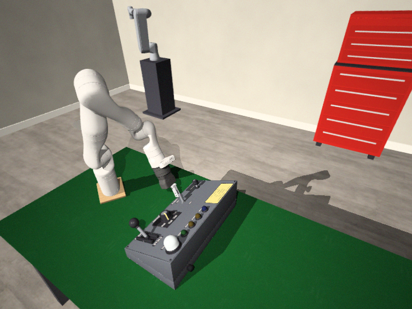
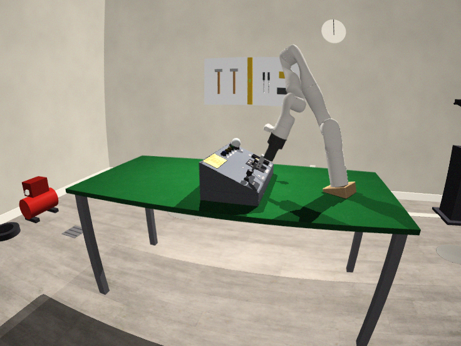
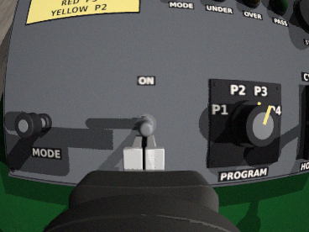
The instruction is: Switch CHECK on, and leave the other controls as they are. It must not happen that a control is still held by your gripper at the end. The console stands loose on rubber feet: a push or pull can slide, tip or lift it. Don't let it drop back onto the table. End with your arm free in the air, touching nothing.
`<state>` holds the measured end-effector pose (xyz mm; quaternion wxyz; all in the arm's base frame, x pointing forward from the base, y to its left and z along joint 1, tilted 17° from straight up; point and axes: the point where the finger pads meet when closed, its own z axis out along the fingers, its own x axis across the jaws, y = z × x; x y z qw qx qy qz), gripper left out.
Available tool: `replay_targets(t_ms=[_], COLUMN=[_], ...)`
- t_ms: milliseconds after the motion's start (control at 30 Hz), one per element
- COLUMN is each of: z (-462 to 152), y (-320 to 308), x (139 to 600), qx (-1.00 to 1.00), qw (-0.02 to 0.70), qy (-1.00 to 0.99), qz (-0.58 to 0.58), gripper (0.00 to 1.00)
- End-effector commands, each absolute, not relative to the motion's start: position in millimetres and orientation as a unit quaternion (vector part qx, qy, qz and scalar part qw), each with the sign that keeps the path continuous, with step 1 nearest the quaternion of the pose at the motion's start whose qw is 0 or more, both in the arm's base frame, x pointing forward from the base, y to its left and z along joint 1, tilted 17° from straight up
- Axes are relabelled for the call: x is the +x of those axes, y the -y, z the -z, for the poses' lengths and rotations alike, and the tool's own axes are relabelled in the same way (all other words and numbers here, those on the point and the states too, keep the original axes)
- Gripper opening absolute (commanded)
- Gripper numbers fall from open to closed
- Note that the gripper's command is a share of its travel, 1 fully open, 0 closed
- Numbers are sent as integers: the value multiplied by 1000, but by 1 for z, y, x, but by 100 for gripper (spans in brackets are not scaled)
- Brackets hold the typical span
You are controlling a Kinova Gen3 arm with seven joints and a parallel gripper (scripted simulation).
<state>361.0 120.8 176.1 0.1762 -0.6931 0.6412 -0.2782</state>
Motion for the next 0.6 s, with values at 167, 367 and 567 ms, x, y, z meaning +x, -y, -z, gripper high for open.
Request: replay_targets(t_ms=[167, 367, 567], z=[-181, -181, -182], y=[-121, -121, -121], x=[366, 367, 367], qx=[-691, -691, -691], qw=[178, 178, 178], qy=[-643, -643, -643], qz=[280, 280, 280], gripper=[0, 0, 0])
